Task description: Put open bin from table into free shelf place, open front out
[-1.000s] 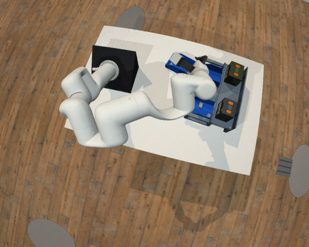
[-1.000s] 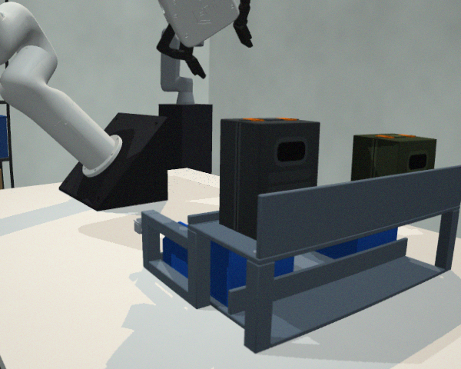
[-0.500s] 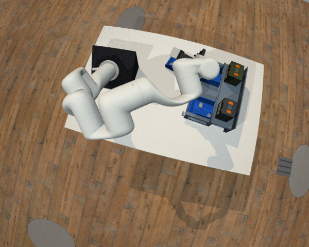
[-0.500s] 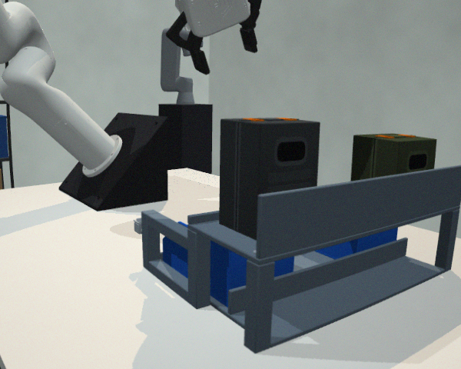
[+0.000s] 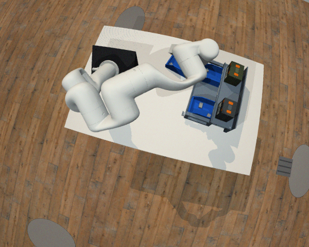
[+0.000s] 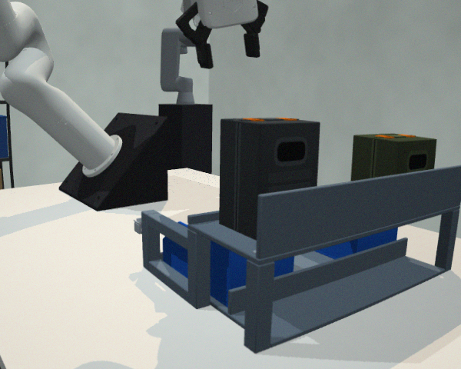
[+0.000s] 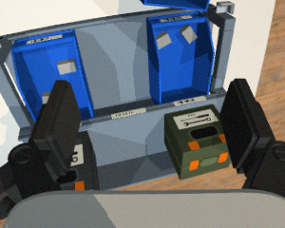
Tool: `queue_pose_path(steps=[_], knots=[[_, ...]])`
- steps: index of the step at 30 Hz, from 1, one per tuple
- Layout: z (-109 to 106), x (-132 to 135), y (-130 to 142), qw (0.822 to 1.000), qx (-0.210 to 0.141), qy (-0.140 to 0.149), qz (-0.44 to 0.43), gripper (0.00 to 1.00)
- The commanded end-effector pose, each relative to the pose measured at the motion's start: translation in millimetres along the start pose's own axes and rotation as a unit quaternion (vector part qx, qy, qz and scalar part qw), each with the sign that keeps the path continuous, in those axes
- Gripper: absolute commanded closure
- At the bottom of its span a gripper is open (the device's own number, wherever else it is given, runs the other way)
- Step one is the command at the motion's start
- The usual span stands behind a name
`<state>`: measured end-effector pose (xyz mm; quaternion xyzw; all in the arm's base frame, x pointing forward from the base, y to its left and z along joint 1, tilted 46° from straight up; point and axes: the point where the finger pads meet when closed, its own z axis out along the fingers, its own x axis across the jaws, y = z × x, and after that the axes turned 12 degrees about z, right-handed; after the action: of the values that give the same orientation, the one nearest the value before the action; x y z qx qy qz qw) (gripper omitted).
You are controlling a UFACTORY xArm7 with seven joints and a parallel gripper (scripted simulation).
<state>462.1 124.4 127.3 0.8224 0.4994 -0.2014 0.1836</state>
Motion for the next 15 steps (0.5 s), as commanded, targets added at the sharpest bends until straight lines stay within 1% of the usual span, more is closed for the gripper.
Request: queue_pose_path(steps=[1,6,8,11,15], knots=[[-1.0,-0.7,1.8,1.0,-0.005,-0.009,-0.001,0.0],[-1.0,-0.7,1.8,1.0,-0.005,-0.009,-0.001,0.0],[-0.4,-0.2,2.0,0.998,-0.033,-0.047,-0.019,0.0],[0.4,1.6,1.0,0.99,-0.075,-0.106,-0.048,0.0],[0.4,1.6,1.0,0.99,-0.075,-0.106,-0.048,0.0]])
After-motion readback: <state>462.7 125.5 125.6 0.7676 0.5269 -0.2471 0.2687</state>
